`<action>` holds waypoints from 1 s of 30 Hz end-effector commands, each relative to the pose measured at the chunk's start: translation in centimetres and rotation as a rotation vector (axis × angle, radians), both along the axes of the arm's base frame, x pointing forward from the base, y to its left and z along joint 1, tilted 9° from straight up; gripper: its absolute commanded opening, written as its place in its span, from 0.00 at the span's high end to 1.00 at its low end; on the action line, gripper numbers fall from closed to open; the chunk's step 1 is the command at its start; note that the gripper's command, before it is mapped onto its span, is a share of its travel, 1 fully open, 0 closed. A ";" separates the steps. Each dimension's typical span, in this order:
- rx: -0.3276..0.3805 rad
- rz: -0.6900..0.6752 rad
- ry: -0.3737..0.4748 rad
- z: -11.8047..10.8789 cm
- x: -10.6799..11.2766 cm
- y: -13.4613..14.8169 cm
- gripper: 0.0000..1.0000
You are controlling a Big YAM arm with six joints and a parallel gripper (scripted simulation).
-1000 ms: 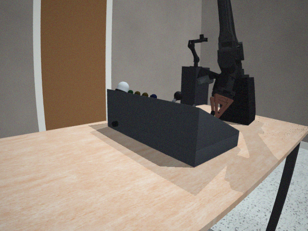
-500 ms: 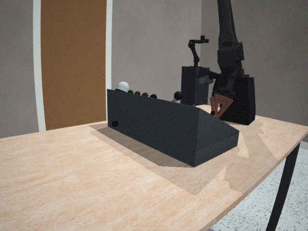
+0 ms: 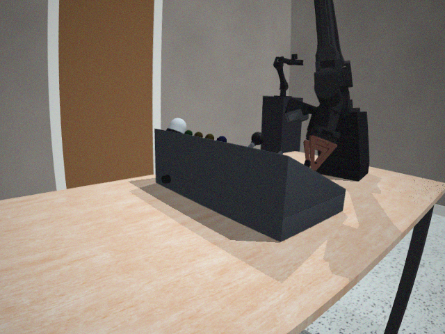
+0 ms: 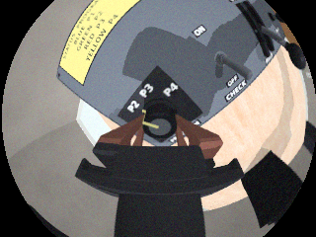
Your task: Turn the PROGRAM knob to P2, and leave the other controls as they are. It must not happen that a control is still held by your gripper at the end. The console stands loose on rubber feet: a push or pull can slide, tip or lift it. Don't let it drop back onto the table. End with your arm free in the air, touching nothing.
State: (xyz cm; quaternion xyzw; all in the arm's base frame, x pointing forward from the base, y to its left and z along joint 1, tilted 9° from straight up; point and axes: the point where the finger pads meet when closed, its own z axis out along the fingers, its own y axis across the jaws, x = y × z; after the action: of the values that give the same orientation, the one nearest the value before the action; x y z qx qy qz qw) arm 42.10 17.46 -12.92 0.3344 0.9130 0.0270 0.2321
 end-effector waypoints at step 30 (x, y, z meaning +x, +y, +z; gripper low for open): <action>0.029 -0.015 -0.035 1.5 1.1 0.9 0.30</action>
State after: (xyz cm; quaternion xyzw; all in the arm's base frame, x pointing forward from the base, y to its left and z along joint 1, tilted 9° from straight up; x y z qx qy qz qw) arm 42.17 17.51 -12.92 0.3389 0.9113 0.0288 0.2322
